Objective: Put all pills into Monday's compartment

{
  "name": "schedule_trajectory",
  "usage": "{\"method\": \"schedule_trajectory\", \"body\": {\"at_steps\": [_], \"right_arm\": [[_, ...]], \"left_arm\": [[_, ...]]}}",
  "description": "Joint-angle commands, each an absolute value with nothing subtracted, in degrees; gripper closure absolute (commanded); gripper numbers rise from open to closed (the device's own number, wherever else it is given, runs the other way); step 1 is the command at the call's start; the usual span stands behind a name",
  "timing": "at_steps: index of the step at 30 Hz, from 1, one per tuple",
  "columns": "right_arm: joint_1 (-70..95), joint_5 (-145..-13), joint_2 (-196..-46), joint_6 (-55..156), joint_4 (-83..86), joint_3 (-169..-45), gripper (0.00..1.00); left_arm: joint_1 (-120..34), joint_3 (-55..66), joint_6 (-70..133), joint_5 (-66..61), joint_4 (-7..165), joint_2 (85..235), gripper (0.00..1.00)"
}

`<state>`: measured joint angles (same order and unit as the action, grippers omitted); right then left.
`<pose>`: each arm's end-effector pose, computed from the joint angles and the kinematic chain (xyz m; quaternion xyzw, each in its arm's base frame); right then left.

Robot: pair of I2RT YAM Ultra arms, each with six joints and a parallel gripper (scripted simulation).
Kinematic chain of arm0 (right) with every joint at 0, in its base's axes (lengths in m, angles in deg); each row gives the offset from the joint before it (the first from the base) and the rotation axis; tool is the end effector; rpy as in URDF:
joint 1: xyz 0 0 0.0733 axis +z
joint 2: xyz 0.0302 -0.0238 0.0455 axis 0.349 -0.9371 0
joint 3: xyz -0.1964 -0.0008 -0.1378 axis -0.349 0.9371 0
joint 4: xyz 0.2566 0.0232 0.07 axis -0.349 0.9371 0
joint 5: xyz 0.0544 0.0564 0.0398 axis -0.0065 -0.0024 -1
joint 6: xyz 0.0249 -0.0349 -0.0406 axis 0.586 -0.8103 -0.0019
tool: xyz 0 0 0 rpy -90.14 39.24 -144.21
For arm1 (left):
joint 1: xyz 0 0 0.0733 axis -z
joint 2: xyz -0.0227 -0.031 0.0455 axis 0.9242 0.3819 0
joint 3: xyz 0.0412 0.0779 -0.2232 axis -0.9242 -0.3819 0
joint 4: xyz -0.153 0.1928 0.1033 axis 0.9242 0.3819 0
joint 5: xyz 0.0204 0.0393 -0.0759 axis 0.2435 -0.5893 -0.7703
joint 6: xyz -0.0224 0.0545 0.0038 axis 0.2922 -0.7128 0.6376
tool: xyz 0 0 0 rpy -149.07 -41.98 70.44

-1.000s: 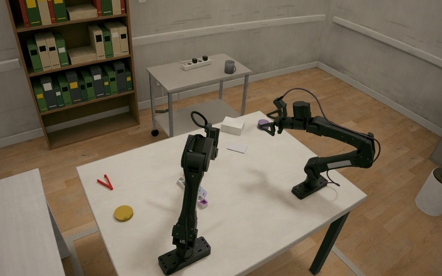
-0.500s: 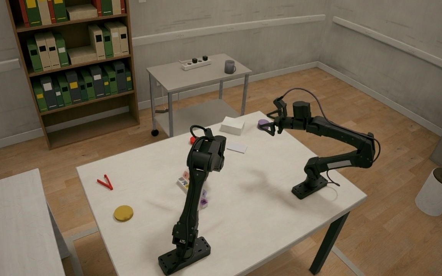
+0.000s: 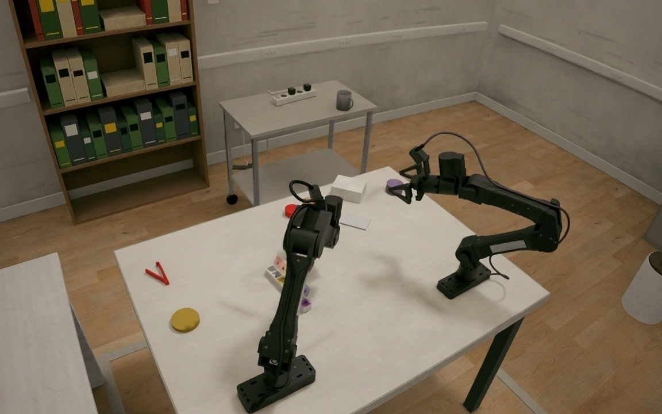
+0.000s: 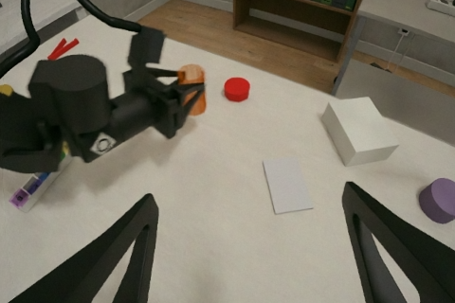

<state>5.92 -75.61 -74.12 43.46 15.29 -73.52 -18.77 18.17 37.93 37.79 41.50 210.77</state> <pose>0.1740 0.0882 0.2938 -0.2343 0.7650 0.1085 0.5899 0.3448 -0.3518 0.1031 0.0734 0.7702 -0.0499 0.6316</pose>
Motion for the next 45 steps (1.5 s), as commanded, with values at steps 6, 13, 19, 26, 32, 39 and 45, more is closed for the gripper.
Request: {"method": "schedule_trajectory", "body": {"at_steps": [6,13,19,26,32,39,45], "right_arm": [[5.3,-76.1,-72.7,43.5,15.0,-72.9,0.0],[5.3,-76.1,-72.7,43.5,15.0,-72.9,0.0],[5.3,-76.1,-72.7,43.5,15.0,-72.9,0.0],[5.3,-76.1,-72.7,43.5,15.0,-72.9,0.0],[5.3,-76.1,-72.7,43.5,15.0,-72.9,0.0],[5.3,-76.1,-72.7,43.5,15.0,-72.9,0.0],[5.3,-76.1,-72.7,43.5,15.0,-72.9,0.0]], "left_arm": [[-17.9,30.6,39.0,39.4,50.0,215.2,0.64],[-16.3,38.2,38.5,40.1,51.1,218.8,0.64],[-15.9,39.7,38.6,40.2,51.4,219.6,0.64],[-17.2,38.4,37.7,37.5,50.3,218.9,0.64],[-21.1,28.1,33.7,20.3,41.6,216.0,0.64],[-25.5,23.5,29.7,3.2,35.2,217.0,0.64],[-25.9,24.6,29.8,0.6,34.7,218.1,0.64]]}}
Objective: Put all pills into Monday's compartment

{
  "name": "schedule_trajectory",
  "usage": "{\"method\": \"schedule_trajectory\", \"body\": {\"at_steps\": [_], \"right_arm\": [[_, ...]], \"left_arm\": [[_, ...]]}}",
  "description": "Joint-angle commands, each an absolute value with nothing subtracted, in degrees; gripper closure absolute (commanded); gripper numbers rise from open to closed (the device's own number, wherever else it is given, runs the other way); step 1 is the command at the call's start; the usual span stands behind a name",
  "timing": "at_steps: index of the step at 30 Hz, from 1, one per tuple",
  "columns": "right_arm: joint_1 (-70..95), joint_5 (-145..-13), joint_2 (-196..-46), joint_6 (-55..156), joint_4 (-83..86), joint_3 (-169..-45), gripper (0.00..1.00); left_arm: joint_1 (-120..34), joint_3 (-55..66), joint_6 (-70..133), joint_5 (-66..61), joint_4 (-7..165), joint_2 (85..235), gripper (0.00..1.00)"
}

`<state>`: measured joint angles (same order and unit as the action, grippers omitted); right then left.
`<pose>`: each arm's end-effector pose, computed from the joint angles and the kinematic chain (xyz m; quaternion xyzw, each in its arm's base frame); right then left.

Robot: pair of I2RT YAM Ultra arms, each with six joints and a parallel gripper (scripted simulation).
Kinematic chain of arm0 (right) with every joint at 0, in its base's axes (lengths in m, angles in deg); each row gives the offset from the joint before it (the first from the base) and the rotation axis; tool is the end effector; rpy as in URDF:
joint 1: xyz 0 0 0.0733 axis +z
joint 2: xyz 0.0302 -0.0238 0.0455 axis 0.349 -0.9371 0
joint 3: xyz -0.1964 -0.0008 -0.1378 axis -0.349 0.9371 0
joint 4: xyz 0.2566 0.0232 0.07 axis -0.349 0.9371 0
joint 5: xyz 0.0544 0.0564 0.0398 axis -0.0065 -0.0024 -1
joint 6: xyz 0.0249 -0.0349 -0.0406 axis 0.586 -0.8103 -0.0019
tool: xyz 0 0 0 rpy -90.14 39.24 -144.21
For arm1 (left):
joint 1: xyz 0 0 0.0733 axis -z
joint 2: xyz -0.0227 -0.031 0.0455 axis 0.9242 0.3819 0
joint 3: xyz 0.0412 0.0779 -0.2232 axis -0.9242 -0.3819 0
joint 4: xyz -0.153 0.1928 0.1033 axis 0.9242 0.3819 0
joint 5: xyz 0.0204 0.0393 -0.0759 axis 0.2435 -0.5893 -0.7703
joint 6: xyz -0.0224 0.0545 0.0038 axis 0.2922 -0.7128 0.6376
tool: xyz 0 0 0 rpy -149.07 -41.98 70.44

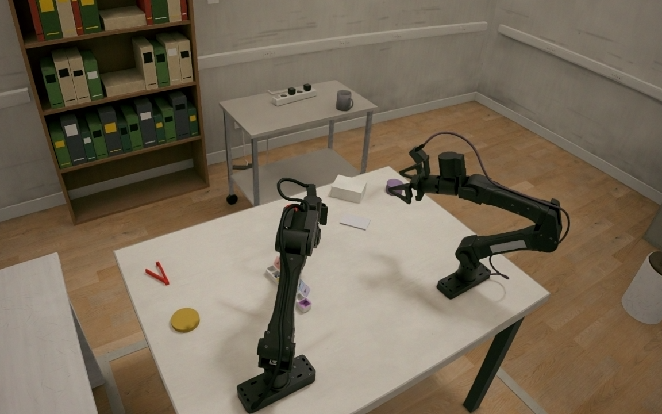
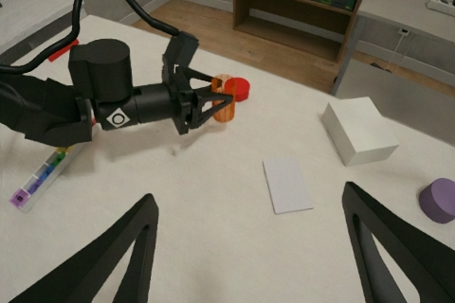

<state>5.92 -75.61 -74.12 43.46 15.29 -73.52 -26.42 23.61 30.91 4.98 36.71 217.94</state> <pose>0.1740 0.0882 0.2938 -0.2343 0.7650 0.1085 0.5899 0.3920 -0.3358 0.0790 0.2383 0.7361 -0.1956 0.6026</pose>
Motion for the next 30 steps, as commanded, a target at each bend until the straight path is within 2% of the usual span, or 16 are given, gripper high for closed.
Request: {"method": "schedule_trajectory", "body": {"at_steps": [1,30], "right_arm": [[5.3,-76.1,-72.7,43.5,15.0,-72.9,0.0],[5.3,-76.1,-72.7,43.5,15.0,-72.9,0.0]], "left_arm": [[-25.4,25.0,29.8,1.0,34.6,217.5,0.64],[-25.6,25.7,29.9,1.0,29.6,223.6,0.64]]}}
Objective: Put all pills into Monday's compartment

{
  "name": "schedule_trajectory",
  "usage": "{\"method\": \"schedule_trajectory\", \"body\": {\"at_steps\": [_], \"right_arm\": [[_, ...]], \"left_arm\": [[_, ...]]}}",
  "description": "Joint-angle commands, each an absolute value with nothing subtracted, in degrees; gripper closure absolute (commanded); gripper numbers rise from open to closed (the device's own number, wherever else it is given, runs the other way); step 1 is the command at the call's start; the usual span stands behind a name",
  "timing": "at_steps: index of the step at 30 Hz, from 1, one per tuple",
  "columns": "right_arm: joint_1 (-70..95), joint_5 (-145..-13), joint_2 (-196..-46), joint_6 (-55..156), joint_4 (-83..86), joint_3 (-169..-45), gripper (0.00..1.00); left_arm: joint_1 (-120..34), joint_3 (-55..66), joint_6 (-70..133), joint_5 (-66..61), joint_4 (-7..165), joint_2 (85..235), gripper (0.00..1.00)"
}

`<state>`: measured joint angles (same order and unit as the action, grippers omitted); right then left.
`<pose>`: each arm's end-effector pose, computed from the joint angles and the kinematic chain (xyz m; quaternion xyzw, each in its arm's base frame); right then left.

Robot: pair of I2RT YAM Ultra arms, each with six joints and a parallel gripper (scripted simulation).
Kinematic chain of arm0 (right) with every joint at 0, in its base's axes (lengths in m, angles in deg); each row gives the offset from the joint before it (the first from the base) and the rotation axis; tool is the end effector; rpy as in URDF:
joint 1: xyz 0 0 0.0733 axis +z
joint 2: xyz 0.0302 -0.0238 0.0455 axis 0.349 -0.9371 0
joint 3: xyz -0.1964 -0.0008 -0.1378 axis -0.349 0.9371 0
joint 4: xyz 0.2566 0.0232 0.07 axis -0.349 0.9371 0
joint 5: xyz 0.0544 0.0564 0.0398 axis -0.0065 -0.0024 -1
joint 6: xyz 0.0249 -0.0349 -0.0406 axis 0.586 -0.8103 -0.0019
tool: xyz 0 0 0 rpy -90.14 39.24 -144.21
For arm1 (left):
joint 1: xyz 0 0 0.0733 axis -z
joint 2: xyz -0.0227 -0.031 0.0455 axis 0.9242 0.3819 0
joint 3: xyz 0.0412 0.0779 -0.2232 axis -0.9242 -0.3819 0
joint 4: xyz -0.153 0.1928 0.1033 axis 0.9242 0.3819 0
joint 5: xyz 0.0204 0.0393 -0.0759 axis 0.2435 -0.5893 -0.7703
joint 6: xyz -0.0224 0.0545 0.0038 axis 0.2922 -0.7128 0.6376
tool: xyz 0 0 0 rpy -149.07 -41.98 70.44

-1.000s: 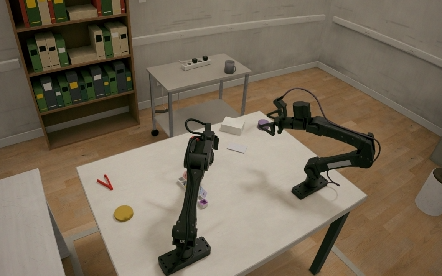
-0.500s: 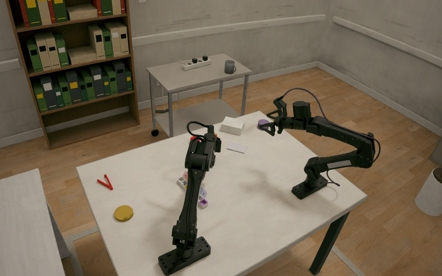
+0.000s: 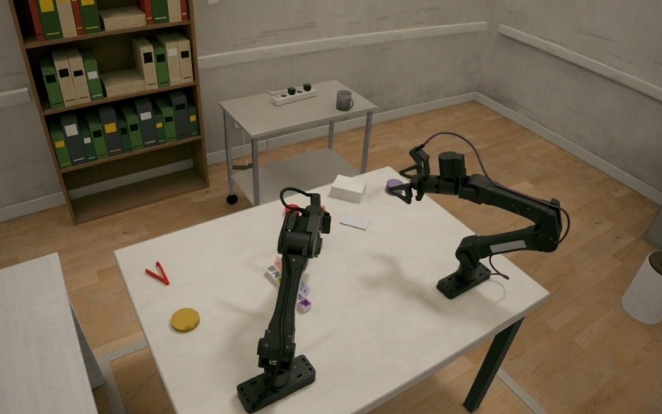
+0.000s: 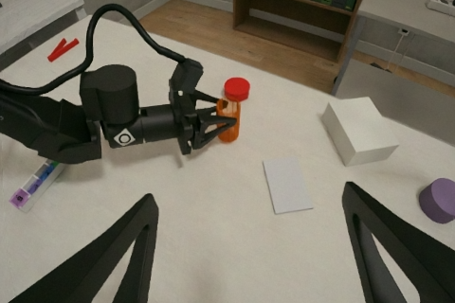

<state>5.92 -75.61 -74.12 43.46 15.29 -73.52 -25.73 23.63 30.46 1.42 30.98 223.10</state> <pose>0.1740 0.0882 0.2938 -0.2343 0.7650 0.1085 0.5899 0.3842 -0.3407 0.0455 0.2631 0.7244 -0.2210 0.5977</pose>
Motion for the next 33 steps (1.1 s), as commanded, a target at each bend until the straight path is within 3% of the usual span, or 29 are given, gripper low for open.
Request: {"method": "schedule_trajectory", "body": {"at_steps": [1,29,30,33], "right_arm": [[5.3,-76.1,-72.7,43.5,15.0,-72.9,0.0],[5.3,-76.1,-72.7,43.5,15.0,-72.9,0.0],[5.3,-76.1,-72.7,43.5,15.0,-72.9,0.0],[5.3,-76.1,-72.7,43.5,15.0,-72.9,0.0]], "left_arm": [[-25.6,25.7,29.9,1.0,29.5,223.8,0.64],[-26.2,24.5,29.9,0.5,28.4,224.7,0.64],[-26.2,24.5,29.9,0.5,28.4,224.7,0.53],[-26.2,24.5,29.9,0.5,28.4,224.7,0.52]]}}
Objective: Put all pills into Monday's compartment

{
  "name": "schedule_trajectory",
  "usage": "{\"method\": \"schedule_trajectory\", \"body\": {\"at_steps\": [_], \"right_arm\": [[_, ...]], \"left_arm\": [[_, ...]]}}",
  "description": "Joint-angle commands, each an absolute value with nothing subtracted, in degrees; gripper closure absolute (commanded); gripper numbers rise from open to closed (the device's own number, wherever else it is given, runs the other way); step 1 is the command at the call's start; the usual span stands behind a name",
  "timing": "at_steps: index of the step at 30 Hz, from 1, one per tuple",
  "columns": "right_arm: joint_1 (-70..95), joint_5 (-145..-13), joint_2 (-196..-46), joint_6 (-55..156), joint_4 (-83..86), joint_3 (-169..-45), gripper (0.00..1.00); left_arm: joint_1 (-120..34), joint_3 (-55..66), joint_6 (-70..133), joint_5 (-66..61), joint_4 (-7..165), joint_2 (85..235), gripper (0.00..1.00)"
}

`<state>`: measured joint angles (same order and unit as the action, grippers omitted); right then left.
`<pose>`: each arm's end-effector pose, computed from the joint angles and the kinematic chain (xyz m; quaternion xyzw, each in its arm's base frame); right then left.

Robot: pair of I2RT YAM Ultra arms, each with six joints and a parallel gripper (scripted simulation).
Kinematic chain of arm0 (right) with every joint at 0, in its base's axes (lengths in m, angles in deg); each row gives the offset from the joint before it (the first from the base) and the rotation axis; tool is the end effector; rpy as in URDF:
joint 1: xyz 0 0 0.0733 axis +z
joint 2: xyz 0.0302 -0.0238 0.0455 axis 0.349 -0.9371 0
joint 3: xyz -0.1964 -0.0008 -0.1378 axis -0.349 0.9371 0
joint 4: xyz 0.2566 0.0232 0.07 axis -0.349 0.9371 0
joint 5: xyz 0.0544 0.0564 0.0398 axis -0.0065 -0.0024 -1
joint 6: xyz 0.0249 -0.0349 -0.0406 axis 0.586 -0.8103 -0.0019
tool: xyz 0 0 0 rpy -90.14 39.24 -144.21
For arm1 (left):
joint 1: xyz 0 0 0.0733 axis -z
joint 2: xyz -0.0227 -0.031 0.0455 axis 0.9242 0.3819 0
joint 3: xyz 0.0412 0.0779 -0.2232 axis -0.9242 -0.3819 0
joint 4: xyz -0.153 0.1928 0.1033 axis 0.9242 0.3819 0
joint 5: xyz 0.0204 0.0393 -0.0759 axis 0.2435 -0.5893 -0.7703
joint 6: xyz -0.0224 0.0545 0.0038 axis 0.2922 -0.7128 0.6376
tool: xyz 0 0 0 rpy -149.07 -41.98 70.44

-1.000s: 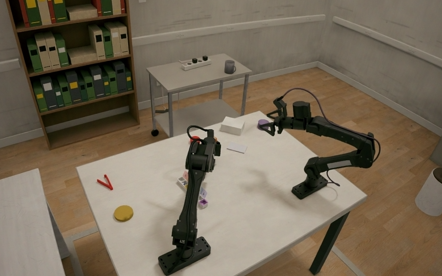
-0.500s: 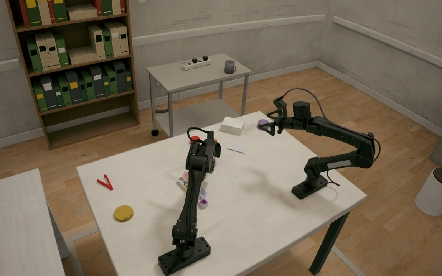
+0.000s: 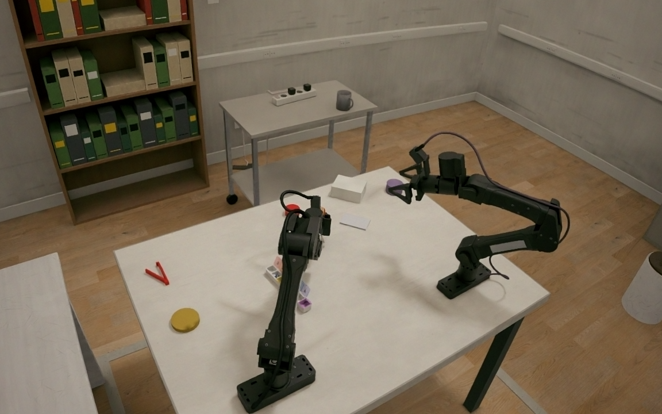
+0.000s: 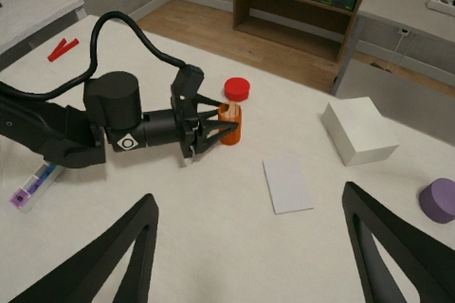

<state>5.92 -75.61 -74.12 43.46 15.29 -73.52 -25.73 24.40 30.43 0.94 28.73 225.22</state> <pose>0.1740 0.0882 0.2938 -0.2343 0.7650 0.1085 0.5899 0.3844 -0.3414 0.0357 0.2639 0.7187 -0.2260 0.6022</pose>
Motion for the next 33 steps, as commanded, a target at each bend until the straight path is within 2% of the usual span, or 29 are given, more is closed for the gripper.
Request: {"method": "schedule_trajectory", "body": {"at_steps": [1,13,14,18,25,33], "right_arm": [[5.3,-76.1,-72.7,43.5,15.0,-72.9,0.0],[5.3,-76.1,-72.7,43.5,15.0,-72.9,0.0],[5.3,-76.1,-72.7,43.5,15.0,-72.9,0.0],[5.3,-76.1,-72.7,43.5,15.0,-72.9,0.0],[5.3,-76.1,-72.7,43.5,15.0,-72.9,0.0],[5.3,-76.1,-72.7,43.5,15.0,-72.9,0.0]], "left_arm": [[-26.2,24.5,29.9,0.5,28.4,224.7,0.52],[-25.9,24.7,30.3,0.8,28.4,224.7,0.52],[-25.9,24.7,30.3,0.8,28.4,224.7,0.44],[-25.8,19.7,29.8,0.9,25.6,222.0,0.44],[-25.6,3.7,29.8,1.4,18.0,214.0,0.44],[-25.6,2.2,29.8,1.4,17.2,213.1,0.44]]}}
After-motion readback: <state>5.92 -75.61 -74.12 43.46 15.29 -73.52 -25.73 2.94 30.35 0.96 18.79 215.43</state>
